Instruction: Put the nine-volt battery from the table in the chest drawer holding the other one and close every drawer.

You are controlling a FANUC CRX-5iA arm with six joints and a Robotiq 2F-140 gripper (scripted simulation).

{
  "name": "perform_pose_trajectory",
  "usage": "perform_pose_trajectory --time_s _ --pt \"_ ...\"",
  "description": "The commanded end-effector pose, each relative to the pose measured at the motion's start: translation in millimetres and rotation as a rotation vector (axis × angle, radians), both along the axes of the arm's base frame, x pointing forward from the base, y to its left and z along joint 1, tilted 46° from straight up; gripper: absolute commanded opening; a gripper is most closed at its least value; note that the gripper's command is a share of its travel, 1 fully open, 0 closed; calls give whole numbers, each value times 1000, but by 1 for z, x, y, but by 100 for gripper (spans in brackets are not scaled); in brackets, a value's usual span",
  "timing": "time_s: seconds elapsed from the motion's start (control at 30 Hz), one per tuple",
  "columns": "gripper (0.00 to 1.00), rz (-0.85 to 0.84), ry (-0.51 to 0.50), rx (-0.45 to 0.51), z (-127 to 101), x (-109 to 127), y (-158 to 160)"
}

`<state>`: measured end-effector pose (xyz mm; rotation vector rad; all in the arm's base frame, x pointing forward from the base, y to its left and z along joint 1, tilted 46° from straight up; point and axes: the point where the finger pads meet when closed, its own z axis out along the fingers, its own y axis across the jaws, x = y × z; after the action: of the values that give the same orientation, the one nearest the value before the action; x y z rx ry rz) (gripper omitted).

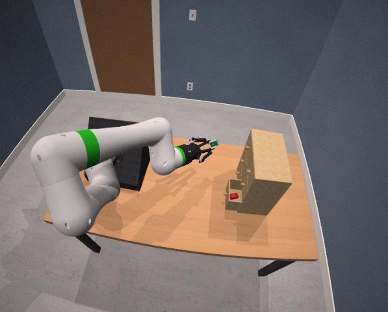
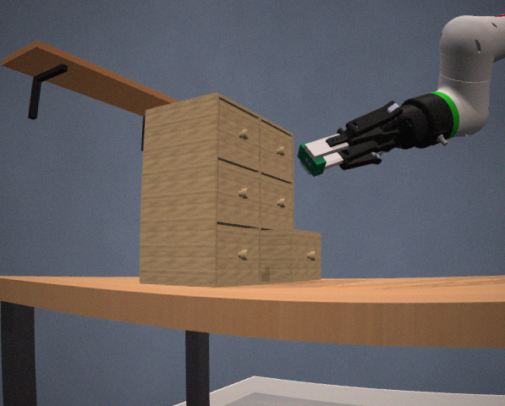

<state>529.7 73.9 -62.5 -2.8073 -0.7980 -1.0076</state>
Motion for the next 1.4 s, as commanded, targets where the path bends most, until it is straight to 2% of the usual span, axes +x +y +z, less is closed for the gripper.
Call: perform_pose_trajectory --time_s 0.0,0.03,0.07,0.13,0.17,0.23,0.27,0.3,0.33,0.4,0.47,0.57,0.63,0.83,1.37 --pt "14 -59 -265 -66 26 2 -40" --pt "14 -65 -290 -72 26 2 -40" --pt "14 -80 -330 -106 39 1 -59" --pt "14 -80 -330 -106 39 1 -59" --pt "14 -111 -413 -165 52 -2 -79" --pt "14 -111 -413 -165 52 -2 -79" --pt "14 -135 -463 -216 64 -6 -98" --pt "14 -135 -463 -216 64 -6 -98" --pt "14 -158 -504 -268 75 -12 -117" --pt "14 -158 -504 -268 75 -12 -117" --pt "14 -199 -566 -363 95 -25 -148" --pt "14 -216 -588 -404 103 -31 -161" --pt "14 -242 -618 -468 115 -42 -180" --pt "14 -263 -639 -522 125 -52 -196" --pt "14 -264 -640 -524 126 -47 -197"
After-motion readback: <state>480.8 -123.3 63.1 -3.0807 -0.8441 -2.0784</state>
